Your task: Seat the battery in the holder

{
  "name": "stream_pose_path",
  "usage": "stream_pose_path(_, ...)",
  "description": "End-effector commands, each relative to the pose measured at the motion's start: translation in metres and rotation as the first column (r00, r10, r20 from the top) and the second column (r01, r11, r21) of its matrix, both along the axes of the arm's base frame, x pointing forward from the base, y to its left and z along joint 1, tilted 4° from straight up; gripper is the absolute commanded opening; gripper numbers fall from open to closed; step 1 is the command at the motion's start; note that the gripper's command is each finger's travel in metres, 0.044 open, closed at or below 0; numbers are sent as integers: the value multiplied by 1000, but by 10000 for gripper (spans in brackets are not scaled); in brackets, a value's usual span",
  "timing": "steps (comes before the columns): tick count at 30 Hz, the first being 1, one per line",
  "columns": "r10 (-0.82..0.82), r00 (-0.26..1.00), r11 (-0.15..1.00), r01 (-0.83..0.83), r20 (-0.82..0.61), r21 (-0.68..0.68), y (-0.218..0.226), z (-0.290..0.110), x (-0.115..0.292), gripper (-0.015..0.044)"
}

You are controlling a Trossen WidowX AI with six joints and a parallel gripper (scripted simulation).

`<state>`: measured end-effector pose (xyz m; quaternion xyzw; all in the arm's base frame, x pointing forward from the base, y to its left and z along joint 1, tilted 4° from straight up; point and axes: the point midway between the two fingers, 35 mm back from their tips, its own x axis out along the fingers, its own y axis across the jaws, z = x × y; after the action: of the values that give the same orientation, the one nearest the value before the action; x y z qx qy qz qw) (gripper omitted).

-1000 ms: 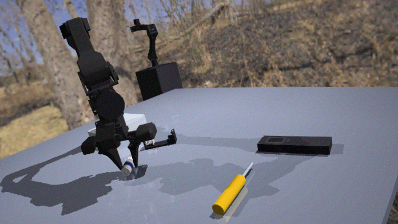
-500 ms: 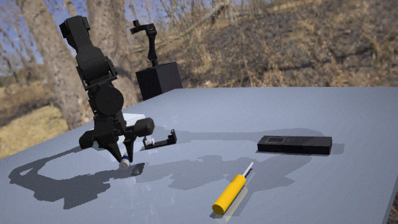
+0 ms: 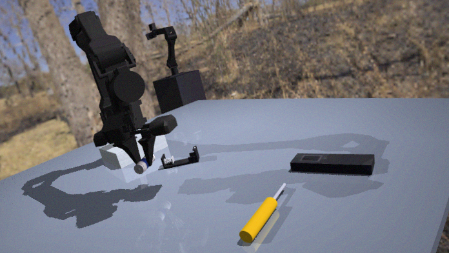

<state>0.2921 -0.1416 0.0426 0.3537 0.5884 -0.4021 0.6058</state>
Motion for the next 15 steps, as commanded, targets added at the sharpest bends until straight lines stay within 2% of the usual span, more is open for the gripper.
stream_pose_path(1,-158,987,987,158,3,5,19,2,-2,81)
stream_pose_path(8,-412,911,911,412,21,5,46,5,-3,81)
stream_pose_path(15,-638,769,770,638,38,9,72,8,-6,81)
